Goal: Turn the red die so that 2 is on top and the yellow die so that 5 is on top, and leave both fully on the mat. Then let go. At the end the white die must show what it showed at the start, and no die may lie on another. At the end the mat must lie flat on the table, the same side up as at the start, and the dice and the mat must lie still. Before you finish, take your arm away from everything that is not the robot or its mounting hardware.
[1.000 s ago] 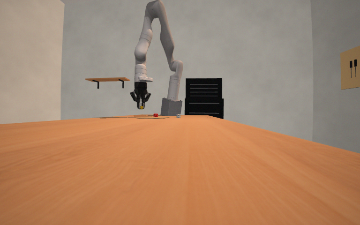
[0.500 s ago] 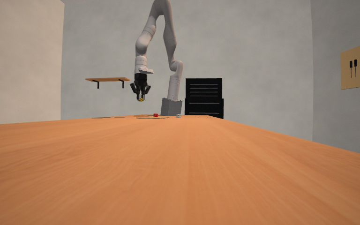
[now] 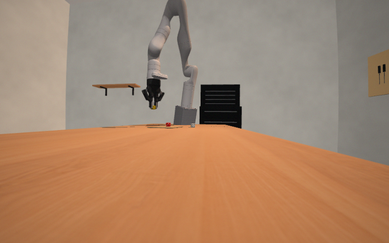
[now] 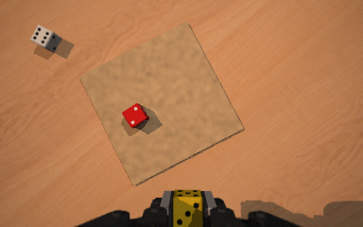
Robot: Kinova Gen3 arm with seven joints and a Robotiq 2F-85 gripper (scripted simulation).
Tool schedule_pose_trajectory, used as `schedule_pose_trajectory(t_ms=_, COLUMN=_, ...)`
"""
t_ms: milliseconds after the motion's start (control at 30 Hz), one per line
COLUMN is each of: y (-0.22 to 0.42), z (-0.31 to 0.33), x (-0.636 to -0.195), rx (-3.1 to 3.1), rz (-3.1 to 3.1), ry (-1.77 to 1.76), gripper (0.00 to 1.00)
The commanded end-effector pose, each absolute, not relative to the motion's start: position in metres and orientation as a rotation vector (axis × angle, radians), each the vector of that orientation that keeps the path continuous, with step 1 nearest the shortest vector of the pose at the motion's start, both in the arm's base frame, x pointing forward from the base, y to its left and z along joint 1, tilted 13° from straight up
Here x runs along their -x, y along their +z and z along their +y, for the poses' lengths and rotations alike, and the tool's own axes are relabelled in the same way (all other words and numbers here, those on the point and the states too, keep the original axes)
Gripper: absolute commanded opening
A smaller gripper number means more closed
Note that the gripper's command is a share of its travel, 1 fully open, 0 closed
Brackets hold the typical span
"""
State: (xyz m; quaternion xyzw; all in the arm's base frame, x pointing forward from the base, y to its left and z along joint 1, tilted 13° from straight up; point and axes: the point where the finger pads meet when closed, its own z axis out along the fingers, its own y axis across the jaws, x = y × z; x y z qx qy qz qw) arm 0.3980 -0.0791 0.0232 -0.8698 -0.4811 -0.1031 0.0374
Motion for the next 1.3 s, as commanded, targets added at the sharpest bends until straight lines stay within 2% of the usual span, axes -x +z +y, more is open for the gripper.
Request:
schedule_pose_trajectory(t_ms=0, y=0.026, z=-0.061, x=-0.404, rx=2.644, rz=-1.529, ry=-0.318, gripper=0.15)
schedule_pose_trajectory(t_ms=333, y=0.041, z=0.050, x=-0.421, rx=2.512, rz=-1.776, ry=-0.321, gripper=0.15)
schedule_pose_trajectory(t_ms=700, y=0.053, z=0.132, x=-0.414, rx=2.401, rz=-1.938, ry=-0.343, gripper=0.15)
schedule_pose_trajectory(t_ms=1267, y=0.054, z=0.144, x=-0.411, rx=2.376, rz=-1.956, ry=-0.356, gripper=0.15)
